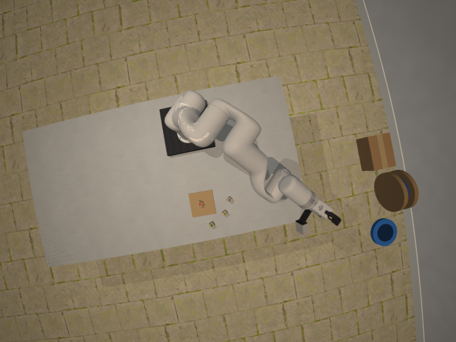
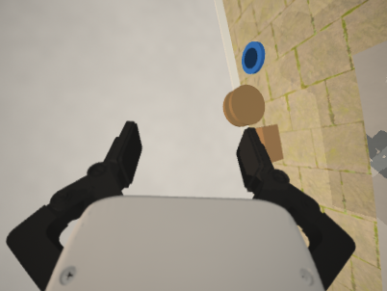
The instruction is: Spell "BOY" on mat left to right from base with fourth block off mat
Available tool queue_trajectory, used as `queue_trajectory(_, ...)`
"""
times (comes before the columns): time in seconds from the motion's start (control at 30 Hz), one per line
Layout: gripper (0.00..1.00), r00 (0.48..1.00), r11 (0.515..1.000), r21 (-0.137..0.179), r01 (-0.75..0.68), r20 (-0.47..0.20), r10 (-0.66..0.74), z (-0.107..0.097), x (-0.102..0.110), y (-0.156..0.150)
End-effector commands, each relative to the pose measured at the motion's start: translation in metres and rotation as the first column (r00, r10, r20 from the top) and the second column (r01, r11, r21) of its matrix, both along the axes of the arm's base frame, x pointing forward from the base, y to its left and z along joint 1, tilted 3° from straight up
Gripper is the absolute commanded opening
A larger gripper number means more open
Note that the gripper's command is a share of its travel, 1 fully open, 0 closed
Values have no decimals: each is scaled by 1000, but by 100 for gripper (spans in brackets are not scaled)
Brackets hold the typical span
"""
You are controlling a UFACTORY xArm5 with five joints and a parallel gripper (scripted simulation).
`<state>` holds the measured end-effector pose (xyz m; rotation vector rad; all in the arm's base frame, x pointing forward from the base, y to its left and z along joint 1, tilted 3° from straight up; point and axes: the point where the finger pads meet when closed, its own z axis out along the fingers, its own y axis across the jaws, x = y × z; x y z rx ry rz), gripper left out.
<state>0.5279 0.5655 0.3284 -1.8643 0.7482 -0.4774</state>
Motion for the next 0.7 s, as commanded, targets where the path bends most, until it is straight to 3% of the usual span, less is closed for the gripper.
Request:
queue_trajectory(0.0,100,1000,1000,2,0,4,0,3,0,0)
queue_trajectory(0.13,100,1000,1000,-29,-9,21,9,-1,1,-6)
queue_trajectory(0.3,100,995,988,-149,-39,80,51,-15,3,-29)
queue_trajectory(0.43,100,991,975,-216,-55,108,80,-24,4,-42)
queue_trajectory(0.5,100,991,975,-216,-55,108,80,-24,4,-42)
queue_trajectory(0.53,100,987,962,-265,-67,126,103,-30,4,-52)
queue_trajectory(0.67,100,979,939,-333,-82,149,139,-38,4,-66)
